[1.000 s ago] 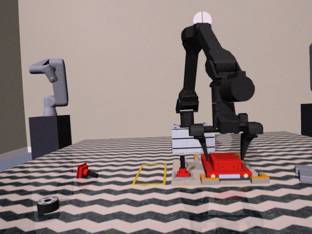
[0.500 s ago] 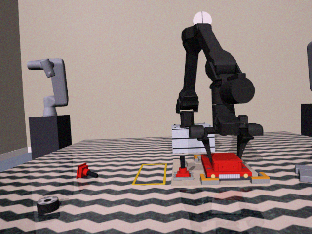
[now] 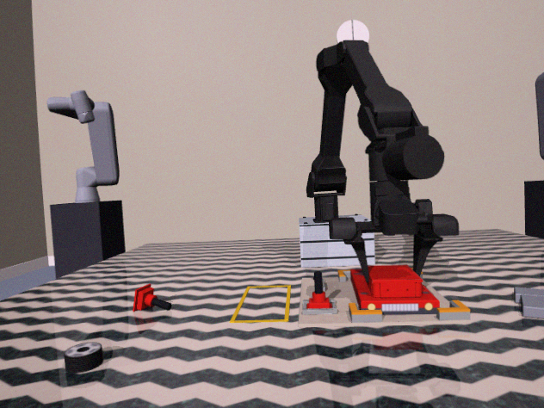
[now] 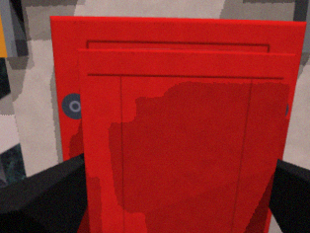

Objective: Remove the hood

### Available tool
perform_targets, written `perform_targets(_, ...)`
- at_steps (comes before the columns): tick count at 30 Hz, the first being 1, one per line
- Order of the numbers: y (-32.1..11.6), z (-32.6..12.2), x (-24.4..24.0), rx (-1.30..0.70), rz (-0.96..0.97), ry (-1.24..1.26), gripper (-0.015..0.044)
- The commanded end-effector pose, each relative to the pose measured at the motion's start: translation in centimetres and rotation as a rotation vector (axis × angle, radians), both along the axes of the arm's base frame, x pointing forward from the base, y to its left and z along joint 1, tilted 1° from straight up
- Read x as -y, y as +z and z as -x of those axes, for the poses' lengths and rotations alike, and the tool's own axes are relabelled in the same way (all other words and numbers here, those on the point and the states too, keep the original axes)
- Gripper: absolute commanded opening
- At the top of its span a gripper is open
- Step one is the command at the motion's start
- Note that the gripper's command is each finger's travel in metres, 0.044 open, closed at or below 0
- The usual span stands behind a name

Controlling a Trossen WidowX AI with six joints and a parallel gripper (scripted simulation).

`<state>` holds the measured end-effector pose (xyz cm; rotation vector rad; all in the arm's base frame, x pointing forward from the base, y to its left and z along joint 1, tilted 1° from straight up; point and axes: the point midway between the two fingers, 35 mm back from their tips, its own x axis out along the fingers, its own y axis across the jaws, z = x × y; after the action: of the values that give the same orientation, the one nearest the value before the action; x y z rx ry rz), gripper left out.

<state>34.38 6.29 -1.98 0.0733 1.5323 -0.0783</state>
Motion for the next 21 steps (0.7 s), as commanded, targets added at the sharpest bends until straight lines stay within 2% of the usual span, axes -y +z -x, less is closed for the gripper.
perform_targets(1, 0.3, 0.0, 0.0, 0.002, 0.001, 0.000, 0.0012)
perform_targets(2, 0.4, 0.0, 0.0, 0.002, 0.001, 0.000, 0.0000)
perform_targets(21, 1.7, 0.0, 0.0, 0.002, 0.000, 0.000, 0.0000)
